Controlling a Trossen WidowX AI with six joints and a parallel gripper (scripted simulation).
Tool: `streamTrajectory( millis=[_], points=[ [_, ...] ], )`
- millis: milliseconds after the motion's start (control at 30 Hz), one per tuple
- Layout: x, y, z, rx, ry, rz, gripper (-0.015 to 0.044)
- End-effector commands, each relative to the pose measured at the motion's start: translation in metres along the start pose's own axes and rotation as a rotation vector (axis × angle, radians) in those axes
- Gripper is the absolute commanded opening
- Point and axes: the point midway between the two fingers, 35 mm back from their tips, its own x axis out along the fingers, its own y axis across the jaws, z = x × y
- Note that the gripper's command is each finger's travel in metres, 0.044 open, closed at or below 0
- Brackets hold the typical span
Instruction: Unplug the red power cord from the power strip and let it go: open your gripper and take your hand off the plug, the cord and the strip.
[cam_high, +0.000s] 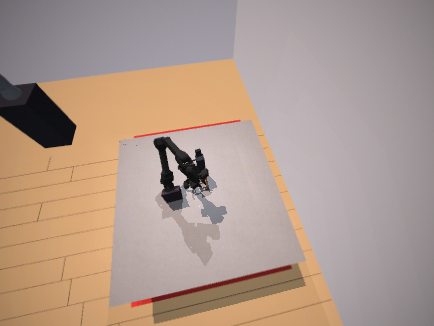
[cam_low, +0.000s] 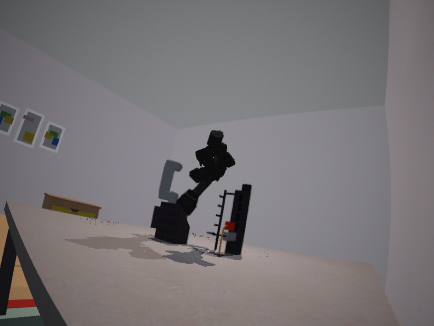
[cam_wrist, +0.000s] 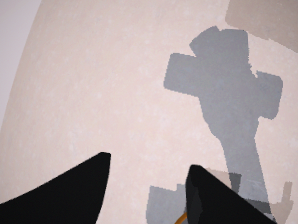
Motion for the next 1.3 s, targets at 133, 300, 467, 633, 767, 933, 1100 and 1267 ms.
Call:
streamTrajectory(
  millis=[133, 300, 467, 633, 767, 933, 1100, 1267],
  points=[
    [0.082, -0.010, -0.105, -0.086, 0.374, -0.418, 0.0160],
    [0.093, -0.016, -0.123, -0.094, 0.425, -0.501, 0.0160],
    [0.093, -0.017, -0.122, -0.094, 0.424, -0.501, 0.0160],
    [0.090, -0.016, -0.128, -0.094, 0.424, -0.501, 0.0160],
    [0.088, -0.016, -0.134, -0.094, 0.424, -0.501, 0.0160],
    [0.084, -0.016, -0.141, -0.093, 0.425, -0.501, 0.0160],
    [0.081, -0.015, -0.149, -0.093, 0.425, -0.501, 0.0160],
    [0.078, -0.015, -0.156, -0.093, 0.426, -0.502, 0.0160]
  ],
)
